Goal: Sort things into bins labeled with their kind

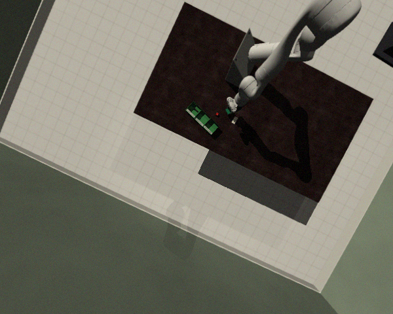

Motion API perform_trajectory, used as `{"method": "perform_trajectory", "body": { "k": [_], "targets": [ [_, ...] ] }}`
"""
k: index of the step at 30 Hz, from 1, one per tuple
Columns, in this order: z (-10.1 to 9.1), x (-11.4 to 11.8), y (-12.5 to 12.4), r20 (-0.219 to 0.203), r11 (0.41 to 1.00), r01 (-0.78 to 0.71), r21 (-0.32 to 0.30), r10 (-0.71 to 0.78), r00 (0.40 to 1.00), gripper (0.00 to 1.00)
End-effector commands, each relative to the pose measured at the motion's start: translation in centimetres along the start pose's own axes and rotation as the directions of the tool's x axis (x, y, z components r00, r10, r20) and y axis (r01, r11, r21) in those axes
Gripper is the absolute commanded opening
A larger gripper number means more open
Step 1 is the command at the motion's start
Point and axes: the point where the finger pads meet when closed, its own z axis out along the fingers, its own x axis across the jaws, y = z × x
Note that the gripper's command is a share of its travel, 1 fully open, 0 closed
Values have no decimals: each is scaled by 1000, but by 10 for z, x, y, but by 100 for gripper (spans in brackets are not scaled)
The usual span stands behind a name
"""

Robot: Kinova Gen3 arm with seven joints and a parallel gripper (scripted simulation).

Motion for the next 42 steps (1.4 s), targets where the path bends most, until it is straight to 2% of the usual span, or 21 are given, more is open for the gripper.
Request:
{"method": "perform_trajectory", "body": {
  "k": [1, 5, 24, 26, 31, 34, 36, 42],
  "targets": [
    [-13, 1, -7, 1, 1000, -4, 23, 4, 1000, 70],
    [-23, 1, -7, 1, 1000, -4, 23, 4, 1000, 70],
    [-23, 1, -7, 1, 1000, -4, 23, 4, 1000, 70],
    [-29, 1, -7, 1, 1000, -4, 23, 4, 1000, 70],
    [-29, 1, -7, 1, 1000, -4, 23, 4, 1000, 70],
    [-30, 5, -24, 1, 1000, -4, 23, 4, 1000, 70],
    [-30, 5, -24, 1, 1000, -4, 23, 4, 1000, 70],
    [-31, 14, -59, 1, 1000, -4, 23, 4, 1000, 70]
  ]
}}
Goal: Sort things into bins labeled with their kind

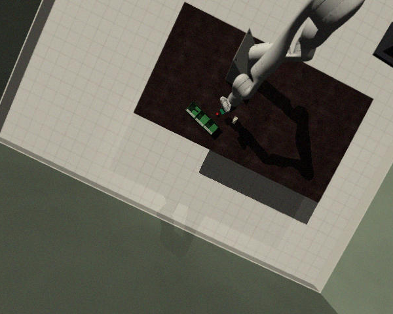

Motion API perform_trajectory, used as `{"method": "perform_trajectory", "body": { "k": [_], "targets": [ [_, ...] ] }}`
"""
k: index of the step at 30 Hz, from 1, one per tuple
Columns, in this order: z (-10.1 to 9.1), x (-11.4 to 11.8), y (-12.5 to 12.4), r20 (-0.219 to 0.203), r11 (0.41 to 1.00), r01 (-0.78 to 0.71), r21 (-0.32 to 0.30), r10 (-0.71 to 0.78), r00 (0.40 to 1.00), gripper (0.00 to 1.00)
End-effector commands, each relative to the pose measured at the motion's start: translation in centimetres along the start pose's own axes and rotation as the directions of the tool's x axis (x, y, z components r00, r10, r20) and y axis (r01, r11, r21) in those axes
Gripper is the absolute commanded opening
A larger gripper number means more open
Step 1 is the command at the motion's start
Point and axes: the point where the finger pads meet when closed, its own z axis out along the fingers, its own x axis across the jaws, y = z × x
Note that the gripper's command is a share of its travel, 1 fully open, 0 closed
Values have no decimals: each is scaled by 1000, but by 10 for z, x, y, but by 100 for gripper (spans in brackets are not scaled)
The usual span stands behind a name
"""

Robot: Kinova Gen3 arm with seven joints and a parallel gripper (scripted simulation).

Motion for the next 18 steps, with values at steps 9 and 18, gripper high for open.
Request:
{"method": "perform_trajectory", "body": {
  "k": [9, 18],
  "targets": [
    [3, 13, -63, 8, 1000, -5, 1, 5, 1000, 70],
    [3, 24, -104, 7, 952, 306, 4, -306, 952, 70]
  ]
}}
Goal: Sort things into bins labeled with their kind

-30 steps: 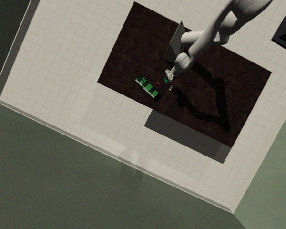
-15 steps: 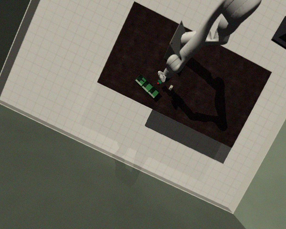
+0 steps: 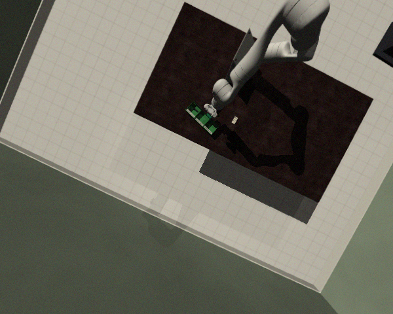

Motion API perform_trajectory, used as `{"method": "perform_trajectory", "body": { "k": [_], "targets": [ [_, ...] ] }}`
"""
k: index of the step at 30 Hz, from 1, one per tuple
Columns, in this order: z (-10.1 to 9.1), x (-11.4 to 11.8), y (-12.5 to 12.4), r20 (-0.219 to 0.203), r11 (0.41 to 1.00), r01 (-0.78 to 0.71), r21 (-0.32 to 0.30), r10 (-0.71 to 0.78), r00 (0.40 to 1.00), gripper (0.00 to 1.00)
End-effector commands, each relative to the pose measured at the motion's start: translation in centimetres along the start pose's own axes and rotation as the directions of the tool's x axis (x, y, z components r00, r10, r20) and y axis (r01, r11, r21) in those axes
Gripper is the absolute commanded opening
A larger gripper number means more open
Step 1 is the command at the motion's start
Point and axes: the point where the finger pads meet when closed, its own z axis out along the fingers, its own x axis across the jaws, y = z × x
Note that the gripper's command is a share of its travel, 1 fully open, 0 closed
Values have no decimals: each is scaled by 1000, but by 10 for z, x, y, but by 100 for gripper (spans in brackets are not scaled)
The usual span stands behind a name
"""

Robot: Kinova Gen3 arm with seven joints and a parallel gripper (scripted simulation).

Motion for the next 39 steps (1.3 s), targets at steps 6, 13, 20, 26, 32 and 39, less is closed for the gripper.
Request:
{"method": "perform_trajectory", "body": {
  "k": [6, 13, 20, 26, 32, 39],
  "targets": [
    [5, 26, -43, 24, 1000, 19, 0, -19, 1000, 70],
    [5, 27, -47, 24, 1000, 19, 0, -19, 1000, 70],
    [5, 27, -45, 24, 1000, 19, 0, -19, 1000, 70],
    [5, 27, -45, 24, 1000, 19, 0, -19, 1000, 70],
    [7, 27, -45, 24, 1000, 19, 0, -19, 1000, 70],
    [21, 27, -45, 24, 1000, 19, 0, -19, 1000, 70]
  ]
}}
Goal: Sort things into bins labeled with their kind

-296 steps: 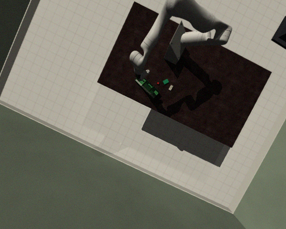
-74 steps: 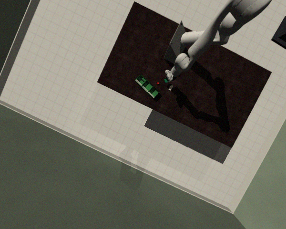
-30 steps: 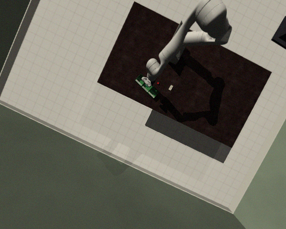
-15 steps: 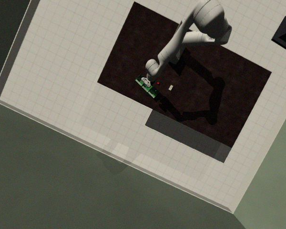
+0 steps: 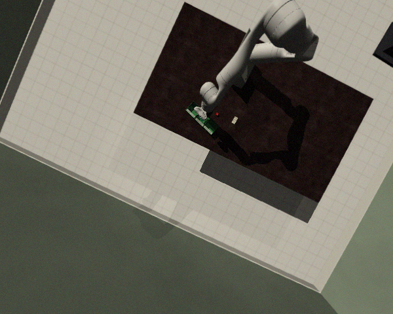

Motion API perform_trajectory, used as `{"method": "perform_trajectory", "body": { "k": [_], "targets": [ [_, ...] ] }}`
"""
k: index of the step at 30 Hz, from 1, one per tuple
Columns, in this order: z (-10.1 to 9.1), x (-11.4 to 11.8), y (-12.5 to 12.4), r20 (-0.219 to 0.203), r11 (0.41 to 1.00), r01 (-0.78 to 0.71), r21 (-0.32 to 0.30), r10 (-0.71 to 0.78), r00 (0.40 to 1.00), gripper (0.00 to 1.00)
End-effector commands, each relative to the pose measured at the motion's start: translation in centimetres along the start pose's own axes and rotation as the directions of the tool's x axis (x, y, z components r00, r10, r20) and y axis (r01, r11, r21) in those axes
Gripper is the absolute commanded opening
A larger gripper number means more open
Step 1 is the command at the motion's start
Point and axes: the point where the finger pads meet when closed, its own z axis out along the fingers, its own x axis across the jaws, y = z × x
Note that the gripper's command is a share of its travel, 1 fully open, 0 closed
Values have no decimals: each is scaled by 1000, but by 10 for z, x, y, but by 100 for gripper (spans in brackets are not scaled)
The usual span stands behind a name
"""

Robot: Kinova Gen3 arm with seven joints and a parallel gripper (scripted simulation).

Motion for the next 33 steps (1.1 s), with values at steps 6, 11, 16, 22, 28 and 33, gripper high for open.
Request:
{"method": "perform_trajectory", "body": {
  "k": [6, 11, 16, 22, 28, 33],
  "targets": [
    [13, -1, 1, 2, 1000, 1, -5, -1, 1000, 70],
    [23, -1, 1, 2, 1000, 1, -5, -1, 1000, 70],
    [33, -1, 2, 2, 1000, 1, -5, -1, 1000, 70],
    [41, -1, 2, 2, 1000, 1, -5, -1, 1000, 70],
    [41, -1, 2, 2, 1000, 1, -5, -1, 1000, 70],
    [41, -1, 2, 2, 1000, 1, -5, -1, 1000, 70]
  ]
}}
